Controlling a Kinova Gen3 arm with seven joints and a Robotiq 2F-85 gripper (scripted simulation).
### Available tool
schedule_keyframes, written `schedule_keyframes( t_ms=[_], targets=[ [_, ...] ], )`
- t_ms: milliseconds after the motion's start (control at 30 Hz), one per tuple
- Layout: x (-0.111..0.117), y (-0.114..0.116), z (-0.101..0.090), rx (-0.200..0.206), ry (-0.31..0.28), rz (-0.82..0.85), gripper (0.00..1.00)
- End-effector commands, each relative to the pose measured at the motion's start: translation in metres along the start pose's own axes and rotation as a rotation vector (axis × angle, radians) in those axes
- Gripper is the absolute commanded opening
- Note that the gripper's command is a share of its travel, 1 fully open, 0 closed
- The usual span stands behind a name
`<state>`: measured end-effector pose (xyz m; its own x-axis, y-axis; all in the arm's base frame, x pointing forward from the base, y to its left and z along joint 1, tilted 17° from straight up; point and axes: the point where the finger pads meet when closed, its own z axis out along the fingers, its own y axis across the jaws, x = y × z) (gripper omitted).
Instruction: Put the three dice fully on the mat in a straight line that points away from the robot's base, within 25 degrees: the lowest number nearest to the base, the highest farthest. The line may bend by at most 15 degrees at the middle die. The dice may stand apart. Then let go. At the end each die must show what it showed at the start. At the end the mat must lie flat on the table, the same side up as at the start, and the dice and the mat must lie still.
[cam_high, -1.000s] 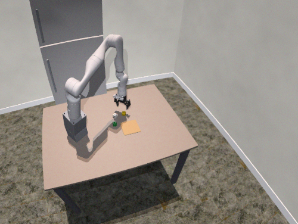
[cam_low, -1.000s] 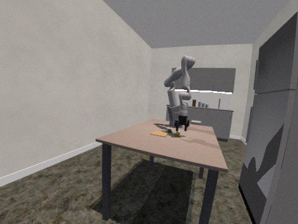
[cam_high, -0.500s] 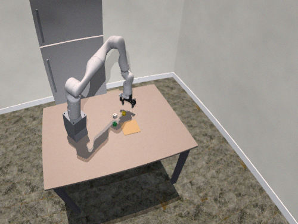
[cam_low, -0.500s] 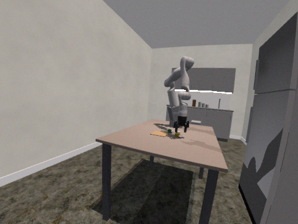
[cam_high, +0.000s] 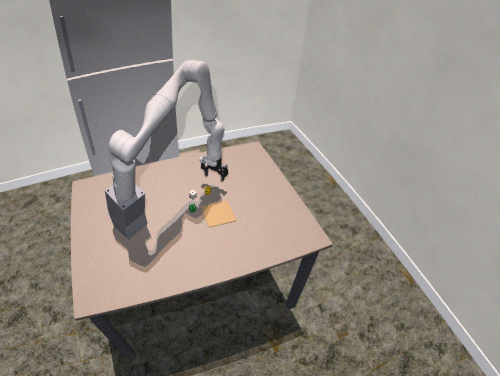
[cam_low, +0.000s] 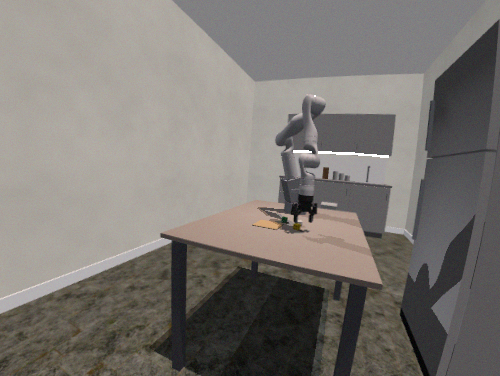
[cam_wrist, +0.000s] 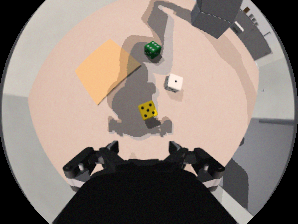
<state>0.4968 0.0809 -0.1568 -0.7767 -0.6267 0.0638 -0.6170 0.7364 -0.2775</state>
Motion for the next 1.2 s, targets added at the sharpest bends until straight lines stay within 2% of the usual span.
schedule_keyframes(
  t_ms=[0,733,900,967,1167],
  targets=[
    [-0.001,0.000,-0.001,0.000,-0.002,0.000,1.00],
    [-0.001,0.000,-0.002,0.000,-0.002,0.000,1.00],
    [-0.001,0.000,-0.021,0.000,-0.002,0.000,1.00],
    [-0.001,0.000,-0.021,0.000,-0.002,0.000,1.00],
    [-0.001,0.000,-0.066,0.000,-0.002,0.000,1.00]
  ],
)
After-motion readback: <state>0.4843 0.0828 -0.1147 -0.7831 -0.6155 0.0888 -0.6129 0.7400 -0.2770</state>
